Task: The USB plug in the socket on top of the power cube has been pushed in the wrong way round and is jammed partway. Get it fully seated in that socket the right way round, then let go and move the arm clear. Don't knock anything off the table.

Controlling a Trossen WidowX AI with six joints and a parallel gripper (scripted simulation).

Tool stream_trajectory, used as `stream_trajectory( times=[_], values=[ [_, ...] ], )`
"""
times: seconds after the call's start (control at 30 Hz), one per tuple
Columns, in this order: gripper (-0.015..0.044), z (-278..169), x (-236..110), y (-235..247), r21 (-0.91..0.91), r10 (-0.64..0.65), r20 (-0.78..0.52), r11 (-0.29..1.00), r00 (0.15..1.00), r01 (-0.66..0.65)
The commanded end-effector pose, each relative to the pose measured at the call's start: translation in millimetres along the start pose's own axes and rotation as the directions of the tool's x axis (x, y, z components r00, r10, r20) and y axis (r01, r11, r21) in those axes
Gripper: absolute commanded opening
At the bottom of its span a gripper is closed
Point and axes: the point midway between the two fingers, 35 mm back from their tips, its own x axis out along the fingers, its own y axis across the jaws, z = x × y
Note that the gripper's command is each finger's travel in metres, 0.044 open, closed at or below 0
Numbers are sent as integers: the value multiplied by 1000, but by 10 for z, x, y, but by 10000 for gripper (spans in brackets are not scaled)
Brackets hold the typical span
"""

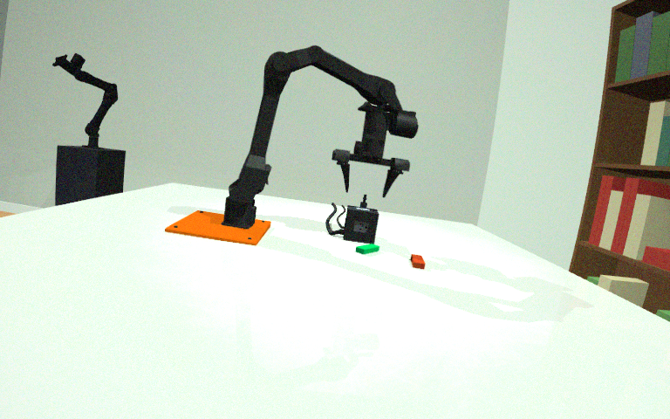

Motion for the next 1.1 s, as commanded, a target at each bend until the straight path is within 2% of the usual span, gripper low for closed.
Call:
stream_trajectory(
  times=[0.0,0.17,0.73,1.07],
  values=[
    [440,-8,52,-4,2,1,-4,1000,1000,0],
    [440,-8,66,-4,2,1,-4,1000,1000,0],
    [0,-2,46,2,1,1,0,1000,1000,-1],
    [0,-2,46,2,1,1,0,1000,1000,-1]
  ],
)
